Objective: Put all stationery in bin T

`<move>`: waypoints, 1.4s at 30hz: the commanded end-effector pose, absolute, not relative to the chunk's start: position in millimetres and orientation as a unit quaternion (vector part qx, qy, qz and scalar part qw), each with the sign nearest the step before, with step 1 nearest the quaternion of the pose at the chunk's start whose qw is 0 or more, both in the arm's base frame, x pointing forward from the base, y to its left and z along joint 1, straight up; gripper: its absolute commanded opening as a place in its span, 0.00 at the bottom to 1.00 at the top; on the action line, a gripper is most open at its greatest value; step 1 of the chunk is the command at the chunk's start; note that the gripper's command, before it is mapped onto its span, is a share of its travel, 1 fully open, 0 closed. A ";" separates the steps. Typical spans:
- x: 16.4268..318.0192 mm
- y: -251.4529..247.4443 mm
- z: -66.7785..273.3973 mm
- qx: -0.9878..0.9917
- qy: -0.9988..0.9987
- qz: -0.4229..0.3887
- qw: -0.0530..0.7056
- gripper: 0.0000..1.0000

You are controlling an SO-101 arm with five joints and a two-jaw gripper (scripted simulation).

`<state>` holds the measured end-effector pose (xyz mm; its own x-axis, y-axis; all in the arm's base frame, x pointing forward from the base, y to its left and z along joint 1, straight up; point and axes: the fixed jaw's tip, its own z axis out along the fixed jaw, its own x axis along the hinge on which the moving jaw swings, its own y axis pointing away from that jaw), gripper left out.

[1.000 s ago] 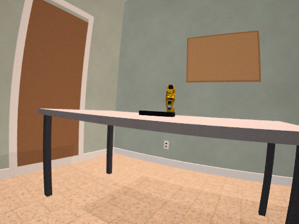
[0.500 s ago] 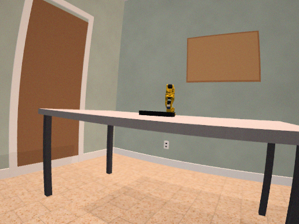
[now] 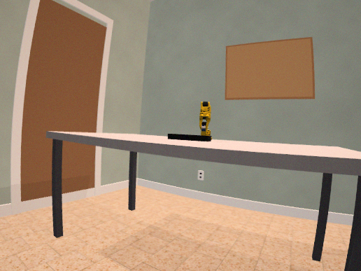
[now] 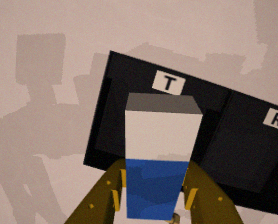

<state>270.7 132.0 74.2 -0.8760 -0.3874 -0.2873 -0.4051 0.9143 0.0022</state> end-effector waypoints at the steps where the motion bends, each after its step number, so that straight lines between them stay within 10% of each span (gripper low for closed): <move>1: 276.5 131.4 90.4 -0.195 0.964 0.039 0.174 0.00; 42: 274.1 130.3 70.8 -0.196 0.968 0.034 0.151 0.00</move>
